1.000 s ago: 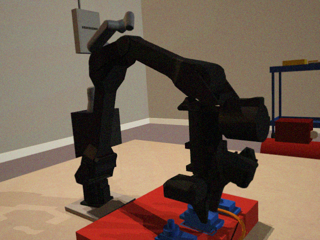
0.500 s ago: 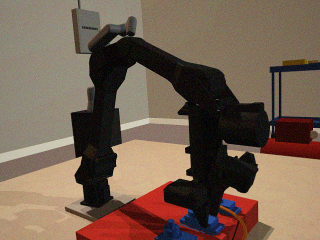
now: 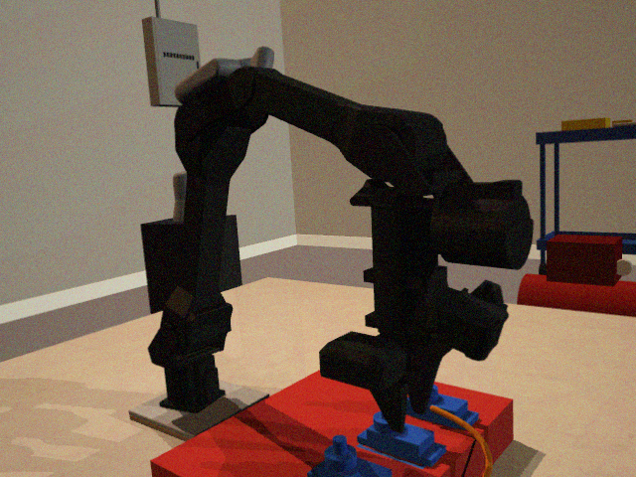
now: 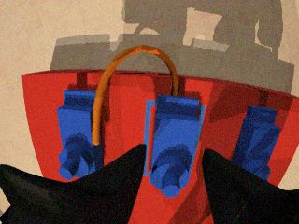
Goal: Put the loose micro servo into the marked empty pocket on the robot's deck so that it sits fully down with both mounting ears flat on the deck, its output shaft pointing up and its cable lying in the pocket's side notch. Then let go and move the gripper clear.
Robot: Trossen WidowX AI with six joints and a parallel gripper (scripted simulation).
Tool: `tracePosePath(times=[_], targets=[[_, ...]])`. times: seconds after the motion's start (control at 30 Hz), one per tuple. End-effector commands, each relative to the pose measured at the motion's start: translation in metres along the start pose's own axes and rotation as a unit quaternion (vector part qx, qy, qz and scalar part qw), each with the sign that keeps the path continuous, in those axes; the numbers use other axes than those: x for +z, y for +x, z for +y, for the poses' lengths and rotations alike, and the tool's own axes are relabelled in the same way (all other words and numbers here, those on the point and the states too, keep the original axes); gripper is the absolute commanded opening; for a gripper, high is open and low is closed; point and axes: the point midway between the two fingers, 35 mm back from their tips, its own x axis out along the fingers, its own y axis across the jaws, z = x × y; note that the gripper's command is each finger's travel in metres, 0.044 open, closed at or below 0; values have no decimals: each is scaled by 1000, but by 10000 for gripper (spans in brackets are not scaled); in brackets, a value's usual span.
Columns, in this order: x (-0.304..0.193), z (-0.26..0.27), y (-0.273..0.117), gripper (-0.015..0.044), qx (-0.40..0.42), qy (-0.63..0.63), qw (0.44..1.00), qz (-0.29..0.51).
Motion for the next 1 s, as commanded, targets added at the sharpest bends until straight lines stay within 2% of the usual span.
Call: tracePosePath(times=[0.0,0.23,0.4,0.57,0.67,0.97], targets=[[-1,0,-15,187,0,1,1000,-10],[-2,0,-15,187,0,1,1000,-10],[-27,0,-32,319,0,0,1000,-6],[-87,0,-67,440,0,1,1000,-6],[-106,0,-75,440,0,1,1000,-6],[-105,0,-80,440,-1,1,1000,-9]])
